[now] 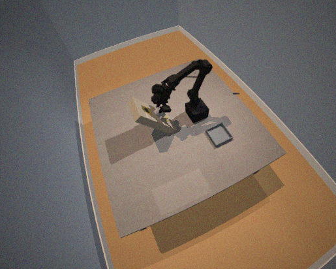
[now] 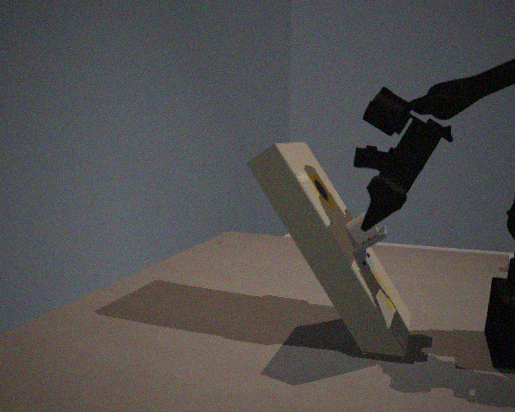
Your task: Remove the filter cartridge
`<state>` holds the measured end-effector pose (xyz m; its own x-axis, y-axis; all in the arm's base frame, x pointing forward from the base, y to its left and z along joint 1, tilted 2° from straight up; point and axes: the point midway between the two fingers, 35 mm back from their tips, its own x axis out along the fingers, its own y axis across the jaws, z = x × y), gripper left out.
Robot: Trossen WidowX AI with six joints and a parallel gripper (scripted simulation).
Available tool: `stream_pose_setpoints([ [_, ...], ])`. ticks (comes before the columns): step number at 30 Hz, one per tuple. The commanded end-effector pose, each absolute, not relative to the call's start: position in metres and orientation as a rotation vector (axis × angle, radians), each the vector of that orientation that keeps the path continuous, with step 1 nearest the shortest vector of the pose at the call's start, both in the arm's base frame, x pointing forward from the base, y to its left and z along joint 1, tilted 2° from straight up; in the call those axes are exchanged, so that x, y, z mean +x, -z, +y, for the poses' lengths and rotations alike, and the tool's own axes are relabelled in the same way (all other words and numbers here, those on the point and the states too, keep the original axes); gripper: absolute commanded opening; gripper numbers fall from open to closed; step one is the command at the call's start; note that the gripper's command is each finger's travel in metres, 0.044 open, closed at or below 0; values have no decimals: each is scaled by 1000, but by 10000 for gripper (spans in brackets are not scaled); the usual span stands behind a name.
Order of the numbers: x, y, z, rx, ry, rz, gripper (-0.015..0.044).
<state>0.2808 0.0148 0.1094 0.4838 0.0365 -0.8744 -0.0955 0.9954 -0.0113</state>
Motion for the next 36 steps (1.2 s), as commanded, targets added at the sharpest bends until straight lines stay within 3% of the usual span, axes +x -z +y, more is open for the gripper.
stream_pose_setpoints([
  [1, 290, -120, 15, -61, -79, 1052, 0],
  [21, 255, -209, 13, -61, -80, 1055, 0],
  [36, 257, -204, 54, -57, -81, 1066, 0],
])
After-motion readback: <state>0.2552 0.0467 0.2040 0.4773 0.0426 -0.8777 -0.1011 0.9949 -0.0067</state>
